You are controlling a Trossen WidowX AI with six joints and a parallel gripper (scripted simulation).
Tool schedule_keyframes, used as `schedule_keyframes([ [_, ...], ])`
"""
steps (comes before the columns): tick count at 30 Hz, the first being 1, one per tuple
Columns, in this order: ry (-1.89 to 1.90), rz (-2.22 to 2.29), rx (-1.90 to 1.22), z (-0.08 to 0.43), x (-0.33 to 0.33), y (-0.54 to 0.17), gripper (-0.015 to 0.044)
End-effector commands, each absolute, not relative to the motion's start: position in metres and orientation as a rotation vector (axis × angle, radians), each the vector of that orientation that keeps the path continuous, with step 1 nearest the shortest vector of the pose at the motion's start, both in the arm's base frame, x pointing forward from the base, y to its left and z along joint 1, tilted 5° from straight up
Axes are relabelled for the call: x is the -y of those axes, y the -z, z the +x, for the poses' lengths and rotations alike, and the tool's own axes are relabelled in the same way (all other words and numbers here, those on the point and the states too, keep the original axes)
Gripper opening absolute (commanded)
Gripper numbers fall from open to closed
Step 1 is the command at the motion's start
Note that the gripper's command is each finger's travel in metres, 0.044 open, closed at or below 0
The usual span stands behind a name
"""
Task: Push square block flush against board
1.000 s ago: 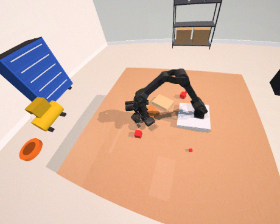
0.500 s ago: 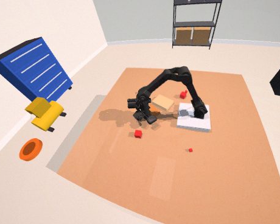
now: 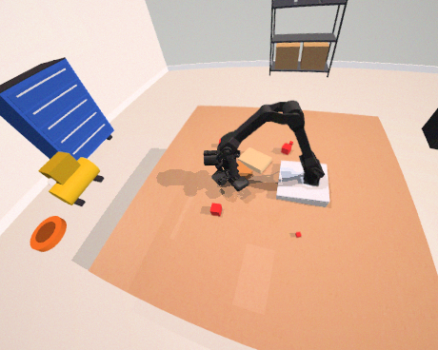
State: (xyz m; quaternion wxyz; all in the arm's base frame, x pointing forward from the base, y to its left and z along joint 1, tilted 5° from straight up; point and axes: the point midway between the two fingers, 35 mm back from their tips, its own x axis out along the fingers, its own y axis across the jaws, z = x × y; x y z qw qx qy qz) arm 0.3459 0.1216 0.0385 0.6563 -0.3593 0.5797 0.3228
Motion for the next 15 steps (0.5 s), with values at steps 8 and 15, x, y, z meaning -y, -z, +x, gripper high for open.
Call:
schedule_keyframes([
  [8, -0.730, -0.820, -1.327, 0.337, -0.103, -0.035, 0.0000],
  [15, -0.730, -0.820, -1.328, 0.333, -0.094, -0.034, 0.0000],
])
